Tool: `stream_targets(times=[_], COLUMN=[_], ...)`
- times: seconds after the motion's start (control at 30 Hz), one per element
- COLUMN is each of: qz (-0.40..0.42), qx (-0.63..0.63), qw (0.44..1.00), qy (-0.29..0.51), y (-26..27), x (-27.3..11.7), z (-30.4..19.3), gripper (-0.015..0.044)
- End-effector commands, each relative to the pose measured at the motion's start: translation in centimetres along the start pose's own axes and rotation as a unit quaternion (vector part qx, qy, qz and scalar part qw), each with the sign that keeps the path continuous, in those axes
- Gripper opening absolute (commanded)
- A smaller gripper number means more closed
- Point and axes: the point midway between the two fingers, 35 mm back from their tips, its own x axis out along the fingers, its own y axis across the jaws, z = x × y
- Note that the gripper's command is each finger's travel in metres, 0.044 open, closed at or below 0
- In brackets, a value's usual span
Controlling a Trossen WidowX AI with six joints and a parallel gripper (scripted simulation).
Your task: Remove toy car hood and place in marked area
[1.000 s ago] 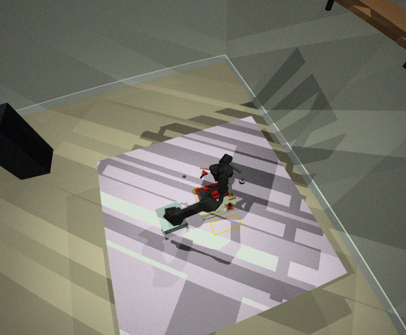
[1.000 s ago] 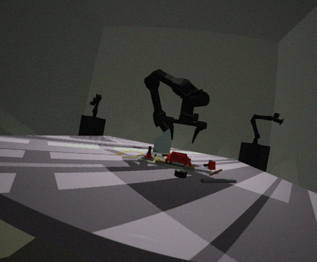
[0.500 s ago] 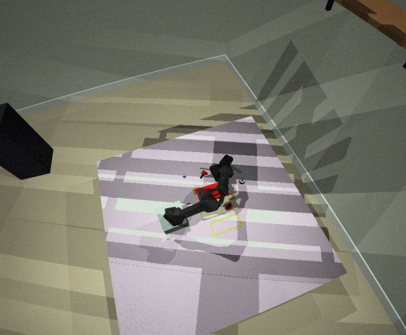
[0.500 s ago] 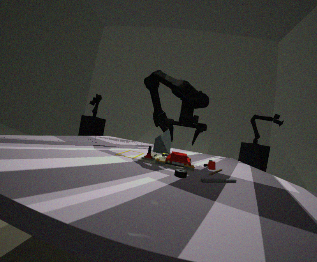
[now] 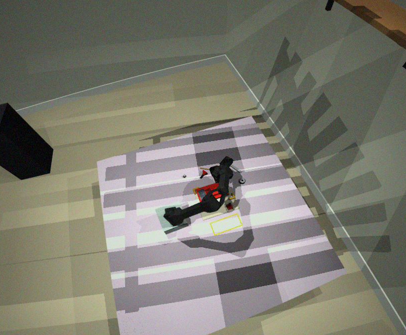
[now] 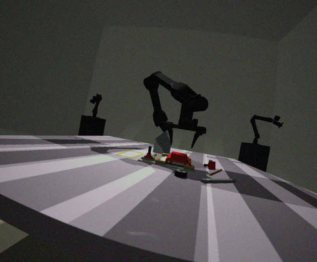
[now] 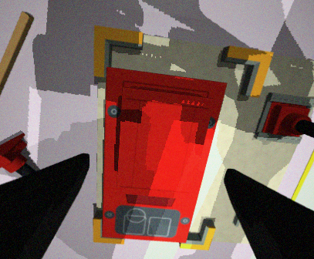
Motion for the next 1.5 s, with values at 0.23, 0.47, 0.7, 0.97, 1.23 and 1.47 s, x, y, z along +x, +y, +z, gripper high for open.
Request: stream_targets(times=[0.23,0.47,0.7,0.97,1.23,1.47], qz=[-0.005,-0.005,-0.005,-0.006,-0.006,-0.006], qx=[-0.005,-0.005,-0.005,-0.005,-0.005,-0.005], qw=[1.000,1.000,1.000,1.000,1.000,1.000], qy=[0.002,0.002,0.002,0.002,0.002,0.002], y=[-0.1,-0.2,-0.3,-0.3,-0.3,-0.3], x=[1.3,1.9,2.6,3.0,3.3,3.6], z=[-0.3,-0.3,-0.4,-0.4,-0.4,-0.4], gripper=[0.0440,0.0440,0.0440,0.0440,0.0440,0.0440])
